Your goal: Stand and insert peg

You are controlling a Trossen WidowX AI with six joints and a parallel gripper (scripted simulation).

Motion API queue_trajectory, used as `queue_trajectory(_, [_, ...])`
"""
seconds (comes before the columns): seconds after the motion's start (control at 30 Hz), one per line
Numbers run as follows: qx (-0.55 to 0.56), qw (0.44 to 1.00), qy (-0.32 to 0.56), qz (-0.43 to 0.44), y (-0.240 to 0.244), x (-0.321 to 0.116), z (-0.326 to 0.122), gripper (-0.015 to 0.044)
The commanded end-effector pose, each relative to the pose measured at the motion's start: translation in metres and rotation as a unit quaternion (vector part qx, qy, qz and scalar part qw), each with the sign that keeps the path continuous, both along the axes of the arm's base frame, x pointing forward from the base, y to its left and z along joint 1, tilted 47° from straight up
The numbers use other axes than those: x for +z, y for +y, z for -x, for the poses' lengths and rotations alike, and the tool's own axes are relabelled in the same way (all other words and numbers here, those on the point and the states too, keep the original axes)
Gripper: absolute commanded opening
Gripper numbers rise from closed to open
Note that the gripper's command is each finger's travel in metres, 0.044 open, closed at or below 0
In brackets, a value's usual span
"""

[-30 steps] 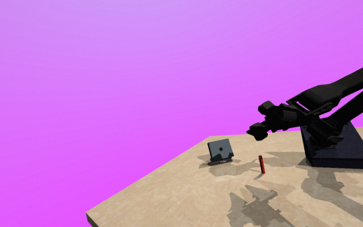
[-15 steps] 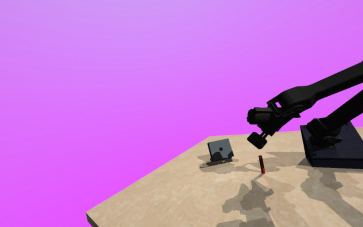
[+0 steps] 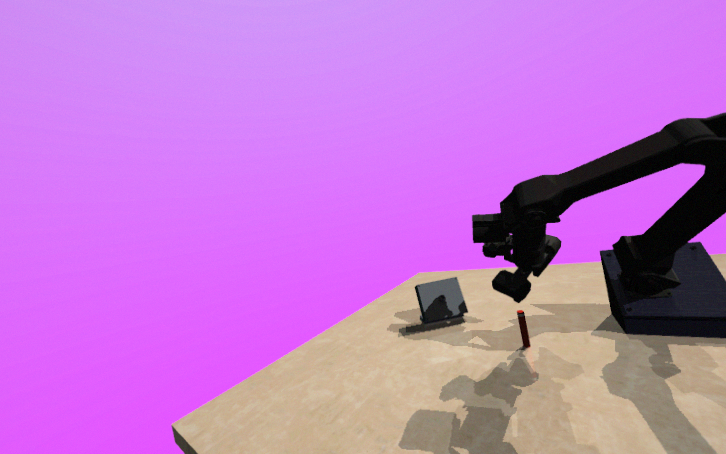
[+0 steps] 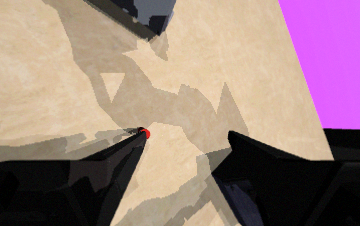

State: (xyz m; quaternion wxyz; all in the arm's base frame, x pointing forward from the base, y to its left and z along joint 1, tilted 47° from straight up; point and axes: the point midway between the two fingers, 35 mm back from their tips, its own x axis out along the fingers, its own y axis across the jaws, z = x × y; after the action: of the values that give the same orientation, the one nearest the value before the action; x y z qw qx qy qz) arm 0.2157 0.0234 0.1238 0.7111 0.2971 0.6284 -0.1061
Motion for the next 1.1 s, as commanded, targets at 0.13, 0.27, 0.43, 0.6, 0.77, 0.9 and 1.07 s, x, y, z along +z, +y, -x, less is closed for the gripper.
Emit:
queue_trajectory(0.13, [0.023,0.992,0.052,-0.112,0.007,0.000,-0.005,0.0440])
queue_trajectory(0.27, [0.026,0.983,0.065,-0.172,0.008,0.004,-0.010,0.0440])
queue_trajectory(0.43, [0.022,0.966,0.068,-0.250,0.008,0.011,-0.019,0.0440])
queue_trajectory(0.6, [0.017,0.956,0.065,-0.287,0.006,0.015,-0.025,0.0440])
queue_trajectory(0.77, [0.017,0.956,0.065,-0.287,0.006,0.015,-0.025,0.0440])
queue_trajectory(0.9, [0.024,0.956,0.061,-0.286,0.006,0.015,-0.025,0.0440])
queue_trajectory(1.07, [0.077,0.957,0.031,-0.278,0.007,0.014,-0.025,0.0440])
